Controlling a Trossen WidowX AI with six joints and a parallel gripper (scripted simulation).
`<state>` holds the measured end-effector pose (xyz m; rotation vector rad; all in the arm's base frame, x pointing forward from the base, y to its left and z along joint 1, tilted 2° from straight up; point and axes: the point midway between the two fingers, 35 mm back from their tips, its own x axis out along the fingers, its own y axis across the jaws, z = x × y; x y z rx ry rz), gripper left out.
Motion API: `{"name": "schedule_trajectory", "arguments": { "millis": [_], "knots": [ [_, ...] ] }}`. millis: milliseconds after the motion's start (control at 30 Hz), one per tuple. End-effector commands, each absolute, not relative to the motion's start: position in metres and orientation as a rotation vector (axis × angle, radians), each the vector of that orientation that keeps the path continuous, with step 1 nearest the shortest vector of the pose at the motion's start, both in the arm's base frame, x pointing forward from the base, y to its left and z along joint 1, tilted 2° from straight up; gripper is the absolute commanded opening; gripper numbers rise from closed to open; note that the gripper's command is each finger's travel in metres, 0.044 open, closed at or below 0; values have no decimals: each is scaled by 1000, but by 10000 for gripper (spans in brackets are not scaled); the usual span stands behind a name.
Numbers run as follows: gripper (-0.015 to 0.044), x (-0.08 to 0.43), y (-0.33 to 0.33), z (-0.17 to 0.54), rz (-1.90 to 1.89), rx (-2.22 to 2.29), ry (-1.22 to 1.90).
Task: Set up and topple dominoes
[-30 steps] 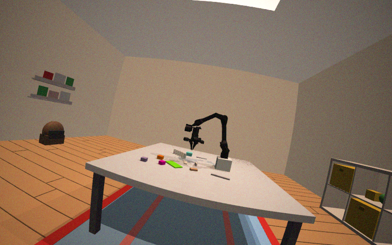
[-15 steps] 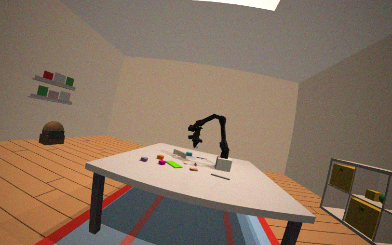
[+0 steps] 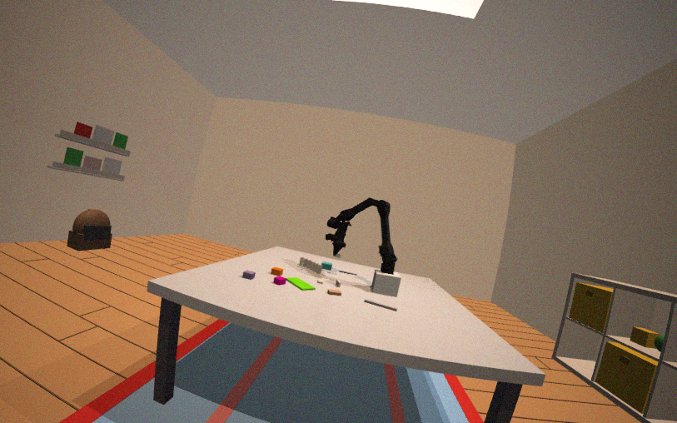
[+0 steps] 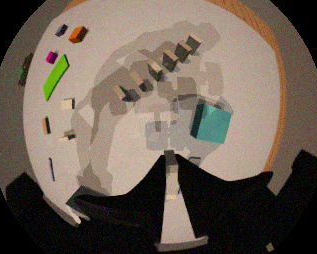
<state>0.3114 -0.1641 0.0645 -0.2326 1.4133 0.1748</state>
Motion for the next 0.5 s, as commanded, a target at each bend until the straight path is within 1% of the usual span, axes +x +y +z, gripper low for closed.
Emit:
{"name": "schedule_trajectory", "arguments": {
  "millis": [0, 467],
  "knots": [
    [30, 321, -169, 53, 155, -183, 1343],
    [30, 348, -191, 21, 101, -51, 1054]
  ]
}}
